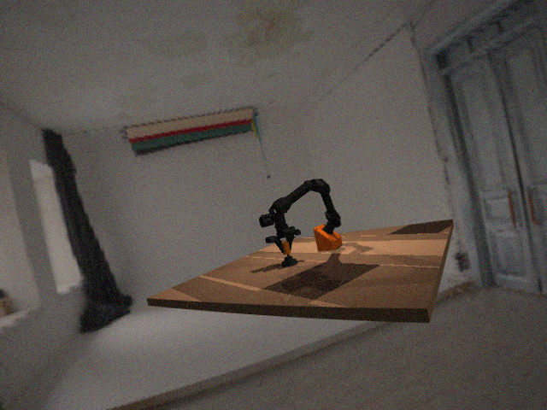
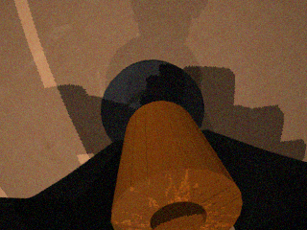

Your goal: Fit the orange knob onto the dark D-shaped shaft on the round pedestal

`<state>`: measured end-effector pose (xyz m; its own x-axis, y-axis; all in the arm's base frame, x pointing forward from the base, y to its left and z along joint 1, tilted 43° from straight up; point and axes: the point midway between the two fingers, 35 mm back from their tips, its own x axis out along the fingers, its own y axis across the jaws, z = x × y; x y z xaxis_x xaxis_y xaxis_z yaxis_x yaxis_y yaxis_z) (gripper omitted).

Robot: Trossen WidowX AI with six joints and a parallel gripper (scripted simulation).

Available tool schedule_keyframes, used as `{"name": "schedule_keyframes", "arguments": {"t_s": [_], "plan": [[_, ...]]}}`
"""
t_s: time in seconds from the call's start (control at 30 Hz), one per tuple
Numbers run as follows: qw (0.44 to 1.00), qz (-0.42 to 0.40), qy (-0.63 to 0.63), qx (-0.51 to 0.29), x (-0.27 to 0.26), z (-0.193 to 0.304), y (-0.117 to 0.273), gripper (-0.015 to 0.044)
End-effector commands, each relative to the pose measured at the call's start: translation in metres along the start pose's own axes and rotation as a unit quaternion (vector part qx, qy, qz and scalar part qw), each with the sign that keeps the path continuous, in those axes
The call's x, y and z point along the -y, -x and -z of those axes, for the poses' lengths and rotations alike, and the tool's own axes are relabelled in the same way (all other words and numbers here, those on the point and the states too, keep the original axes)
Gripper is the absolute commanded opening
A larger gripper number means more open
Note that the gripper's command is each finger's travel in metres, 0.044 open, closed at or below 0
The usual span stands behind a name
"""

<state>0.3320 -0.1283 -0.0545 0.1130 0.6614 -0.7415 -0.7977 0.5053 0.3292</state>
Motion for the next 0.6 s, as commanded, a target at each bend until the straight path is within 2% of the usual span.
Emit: {"name": "schedule_keyframes", "arguments": {"t_s": [0.0, 0.57], "plan": [[1.000, 0.004, 0.003, 0.000, 0.0012, 0.0023, 0.0022, 0.0000], [1.000, 0.003, 0.003, 0.000, -0.0029, 0.0027, 0.0042, 0.0000]]}}
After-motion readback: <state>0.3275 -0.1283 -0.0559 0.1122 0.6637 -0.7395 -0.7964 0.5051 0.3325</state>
